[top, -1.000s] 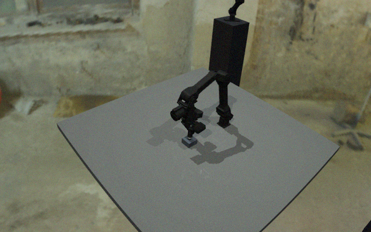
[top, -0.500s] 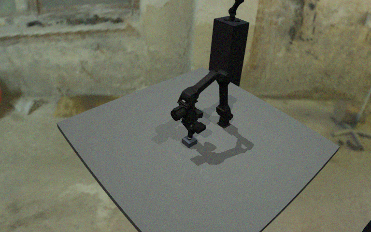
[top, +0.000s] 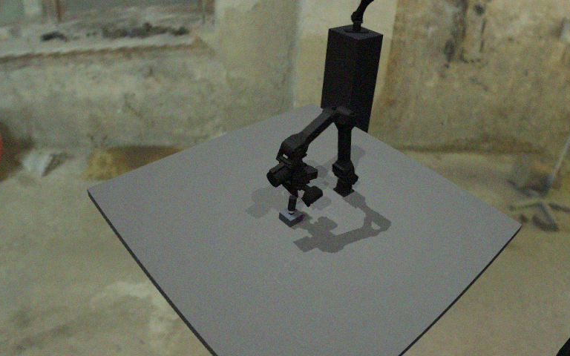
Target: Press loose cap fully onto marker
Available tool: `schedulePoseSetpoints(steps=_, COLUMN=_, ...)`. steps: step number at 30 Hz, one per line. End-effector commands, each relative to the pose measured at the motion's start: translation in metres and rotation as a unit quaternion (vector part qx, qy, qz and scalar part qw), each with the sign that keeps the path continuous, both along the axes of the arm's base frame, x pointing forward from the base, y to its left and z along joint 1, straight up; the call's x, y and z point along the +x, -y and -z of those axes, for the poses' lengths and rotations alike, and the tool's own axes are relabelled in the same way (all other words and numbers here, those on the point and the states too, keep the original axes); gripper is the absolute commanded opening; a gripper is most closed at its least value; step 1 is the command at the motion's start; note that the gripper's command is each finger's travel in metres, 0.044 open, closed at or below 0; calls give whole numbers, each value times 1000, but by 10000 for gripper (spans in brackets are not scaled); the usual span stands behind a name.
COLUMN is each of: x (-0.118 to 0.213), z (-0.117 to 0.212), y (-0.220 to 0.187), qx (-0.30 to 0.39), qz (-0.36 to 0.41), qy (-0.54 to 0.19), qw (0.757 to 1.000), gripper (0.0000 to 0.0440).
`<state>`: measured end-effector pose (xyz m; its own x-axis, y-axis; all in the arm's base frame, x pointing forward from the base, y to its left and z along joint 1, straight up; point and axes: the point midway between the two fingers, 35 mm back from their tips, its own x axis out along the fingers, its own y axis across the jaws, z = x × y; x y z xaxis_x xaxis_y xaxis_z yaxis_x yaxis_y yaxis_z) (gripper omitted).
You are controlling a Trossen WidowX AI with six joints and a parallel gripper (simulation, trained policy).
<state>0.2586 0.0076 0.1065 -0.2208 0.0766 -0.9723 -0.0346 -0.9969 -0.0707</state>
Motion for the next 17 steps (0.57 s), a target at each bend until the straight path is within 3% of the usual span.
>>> schedulePoseSetpoints(steps=1, x=-4, z=0, y=-1, qx=6, qz=0, qy=5, qw=1000, gripper=409)
schedulePoseSetpoints(steps=3, x=-4, z=-1, y=-2, qx=8, qz=1, qy=12, qw=1000, gripper=440)
schedulePoseSetpoints(steps=17, x=10, z=-37, y=-3, qx=20, qz=7, qy=89, qw=996, gripper=440)
